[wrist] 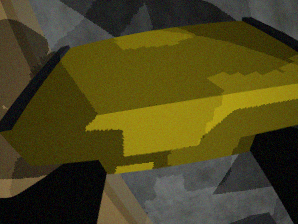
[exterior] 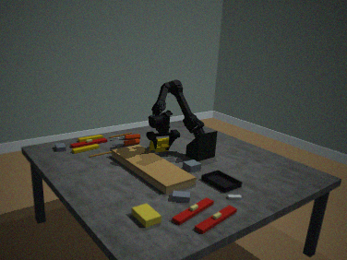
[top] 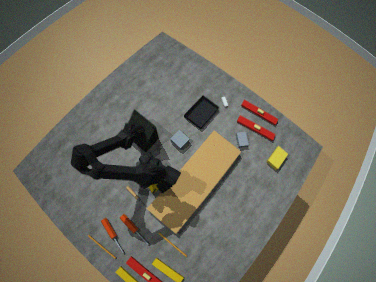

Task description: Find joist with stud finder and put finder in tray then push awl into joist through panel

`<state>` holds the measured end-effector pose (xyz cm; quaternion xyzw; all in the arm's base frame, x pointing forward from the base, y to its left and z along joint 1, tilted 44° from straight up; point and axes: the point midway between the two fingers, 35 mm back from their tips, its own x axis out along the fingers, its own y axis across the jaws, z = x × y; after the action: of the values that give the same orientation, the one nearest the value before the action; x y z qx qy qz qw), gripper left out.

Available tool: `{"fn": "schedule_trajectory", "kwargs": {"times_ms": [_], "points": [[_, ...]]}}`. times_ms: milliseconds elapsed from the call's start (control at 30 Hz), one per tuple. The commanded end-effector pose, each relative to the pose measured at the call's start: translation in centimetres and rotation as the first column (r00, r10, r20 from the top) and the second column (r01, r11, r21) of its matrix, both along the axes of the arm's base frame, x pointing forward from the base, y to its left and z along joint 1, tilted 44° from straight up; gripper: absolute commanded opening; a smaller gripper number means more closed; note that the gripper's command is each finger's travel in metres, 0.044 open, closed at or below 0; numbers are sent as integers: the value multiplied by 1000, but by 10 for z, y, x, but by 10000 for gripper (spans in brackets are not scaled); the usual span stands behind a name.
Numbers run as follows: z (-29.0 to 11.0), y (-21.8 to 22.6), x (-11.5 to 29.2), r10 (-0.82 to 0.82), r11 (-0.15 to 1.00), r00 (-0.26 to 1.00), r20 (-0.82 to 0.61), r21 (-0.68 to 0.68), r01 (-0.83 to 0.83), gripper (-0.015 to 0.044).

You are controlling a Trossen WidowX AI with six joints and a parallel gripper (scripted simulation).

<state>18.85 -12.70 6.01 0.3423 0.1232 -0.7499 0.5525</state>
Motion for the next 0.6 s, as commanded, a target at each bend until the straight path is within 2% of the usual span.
{"fn": "schedule_trajectory", "kwargs": {"times_ms": [0, 567], "points": [[4, 4, 2, -2, 1000, 1000, 6, 3, 2, 0], [22, 20, 2, -3, 1000, 1000, 5, 0, 3, 0]]}}
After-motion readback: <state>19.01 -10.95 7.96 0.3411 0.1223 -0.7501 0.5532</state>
